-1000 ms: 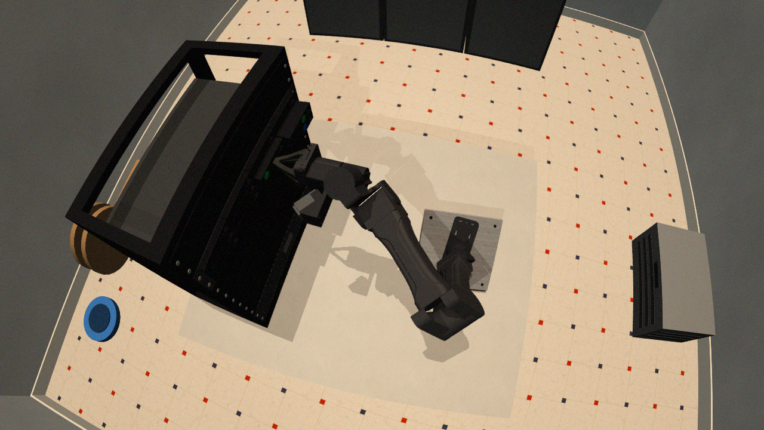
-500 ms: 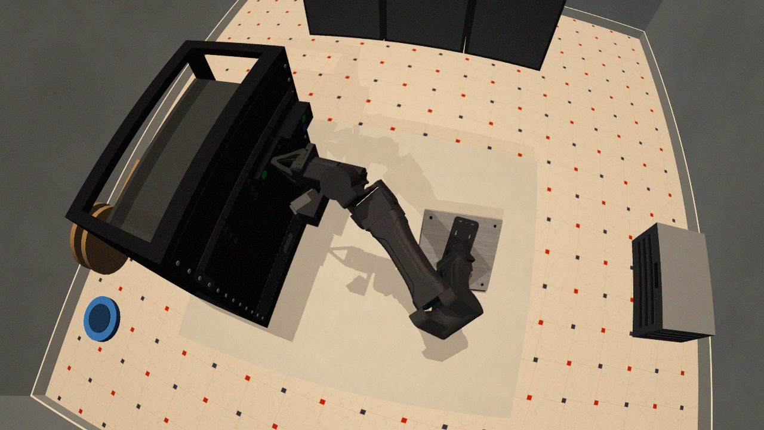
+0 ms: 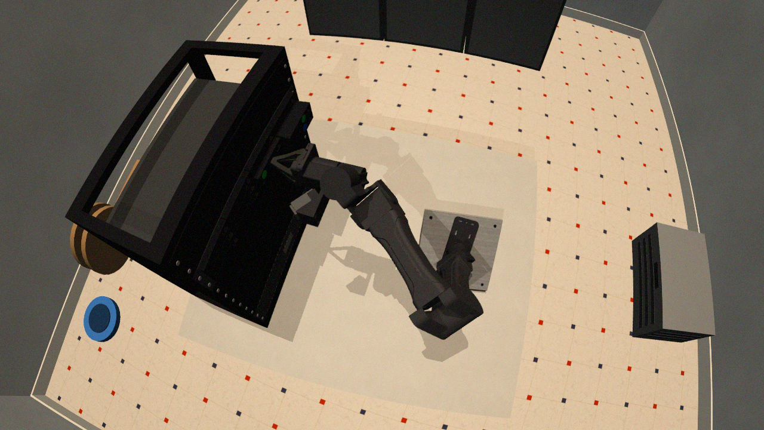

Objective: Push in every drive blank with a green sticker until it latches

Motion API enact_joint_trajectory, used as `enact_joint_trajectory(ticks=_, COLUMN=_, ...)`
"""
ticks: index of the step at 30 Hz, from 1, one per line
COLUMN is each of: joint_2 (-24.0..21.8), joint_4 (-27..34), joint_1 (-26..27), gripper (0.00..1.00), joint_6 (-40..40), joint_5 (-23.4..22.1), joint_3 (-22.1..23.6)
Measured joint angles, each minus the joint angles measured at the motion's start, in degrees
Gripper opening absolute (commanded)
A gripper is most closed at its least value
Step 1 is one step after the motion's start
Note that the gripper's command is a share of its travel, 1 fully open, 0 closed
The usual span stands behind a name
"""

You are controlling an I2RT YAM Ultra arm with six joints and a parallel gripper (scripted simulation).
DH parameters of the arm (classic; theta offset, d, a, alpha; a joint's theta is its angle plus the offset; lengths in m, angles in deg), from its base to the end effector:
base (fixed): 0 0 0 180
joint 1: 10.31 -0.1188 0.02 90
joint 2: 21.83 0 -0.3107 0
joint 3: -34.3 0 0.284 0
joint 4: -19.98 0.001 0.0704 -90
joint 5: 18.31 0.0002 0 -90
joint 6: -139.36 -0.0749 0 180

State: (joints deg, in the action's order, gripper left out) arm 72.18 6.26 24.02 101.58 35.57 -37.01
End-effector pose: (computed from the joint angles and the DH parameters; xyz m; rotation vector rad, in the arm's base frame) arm 0.3830 -0.2069 0.2985 -0.7184 1.5755 -0.5809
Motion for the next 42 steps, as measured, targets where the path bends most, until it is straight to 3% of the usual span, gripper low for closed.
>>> enact_joint_trajectory(ticks=42, joint_2=0.2, joint_4=1.2, joint_1=-0.7, gripper=0.00, joint_6=-0.1, joint_5=1.5, joint_3=-0.7)
